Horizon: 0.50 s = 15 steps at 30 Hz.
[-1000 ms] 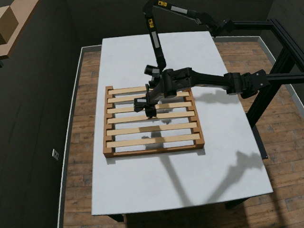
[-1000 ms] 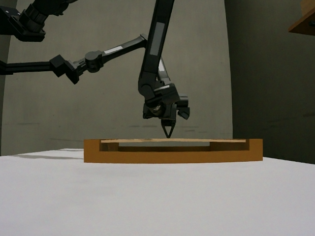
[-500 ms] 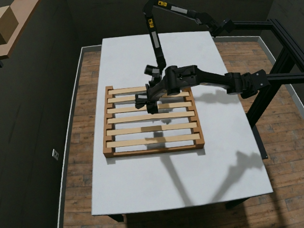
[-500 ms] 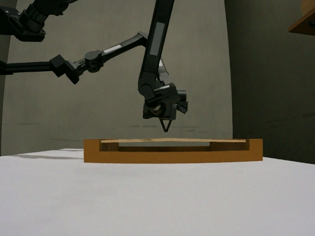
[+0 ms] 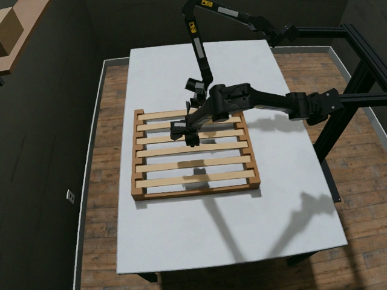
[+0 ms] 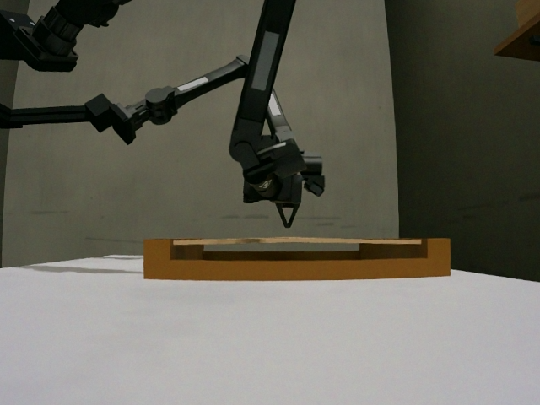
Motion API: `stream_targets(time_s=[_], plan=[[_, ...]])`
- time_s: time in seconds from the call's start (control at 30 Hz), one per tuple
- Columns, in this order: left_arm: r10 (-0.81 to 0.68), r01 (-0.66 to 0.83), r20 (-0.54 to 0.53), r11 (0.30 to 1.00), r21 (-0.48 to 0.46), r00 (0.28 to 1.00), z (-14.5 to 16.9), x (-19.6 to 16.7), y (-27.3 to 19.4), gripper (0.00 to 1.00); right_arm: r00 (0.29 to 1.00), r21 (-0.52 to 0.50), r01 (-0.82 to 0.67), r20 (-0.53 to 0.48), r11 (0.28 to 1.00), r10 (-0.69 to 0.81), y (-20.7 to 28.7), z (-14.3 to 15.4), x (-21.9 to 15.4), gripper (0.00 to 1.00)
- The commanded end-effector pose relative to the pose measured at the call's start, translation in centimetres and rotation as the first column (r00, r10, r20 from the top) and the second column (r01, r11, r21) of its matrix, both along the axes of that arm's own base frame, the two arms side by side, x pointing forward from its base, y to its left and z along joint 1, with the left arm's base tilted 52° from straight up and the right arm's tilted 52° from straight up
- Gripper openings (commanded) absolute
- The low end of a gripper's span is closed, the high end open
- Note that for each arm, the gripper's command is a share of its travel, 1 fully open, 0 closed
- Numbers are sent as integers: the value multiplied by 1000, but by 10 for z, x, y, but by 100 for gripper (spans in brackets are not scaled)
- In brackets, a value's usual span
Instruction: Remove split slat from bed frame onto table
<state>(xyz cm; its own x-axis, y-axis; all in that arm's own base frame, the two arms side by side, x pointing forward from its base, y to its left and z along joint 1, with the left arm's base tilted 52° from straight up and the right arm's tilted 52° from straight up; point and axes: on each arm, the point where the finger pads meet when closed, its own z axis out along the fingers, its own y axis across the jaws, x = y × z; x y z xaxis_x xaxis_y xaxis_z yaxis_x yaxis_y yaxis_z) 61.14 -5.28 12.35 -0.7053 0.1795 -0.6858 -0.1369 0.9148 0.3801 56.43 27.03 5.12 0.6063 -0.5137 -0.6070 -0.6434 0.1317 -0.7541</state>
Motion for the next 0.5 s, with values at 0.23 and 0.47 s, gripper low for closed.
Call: stream_targets(time_s=[0.23,0.47], plan=[[2,-2,5,1000,-28,1000,-19,15,-53,0,993,76,85,73,994,-90,-127,25,-46,100],[-6,6,3,1000,-17,1000,-34,23,-87,0,995,82,76,64,994,-82,-128,27,-57,100]])
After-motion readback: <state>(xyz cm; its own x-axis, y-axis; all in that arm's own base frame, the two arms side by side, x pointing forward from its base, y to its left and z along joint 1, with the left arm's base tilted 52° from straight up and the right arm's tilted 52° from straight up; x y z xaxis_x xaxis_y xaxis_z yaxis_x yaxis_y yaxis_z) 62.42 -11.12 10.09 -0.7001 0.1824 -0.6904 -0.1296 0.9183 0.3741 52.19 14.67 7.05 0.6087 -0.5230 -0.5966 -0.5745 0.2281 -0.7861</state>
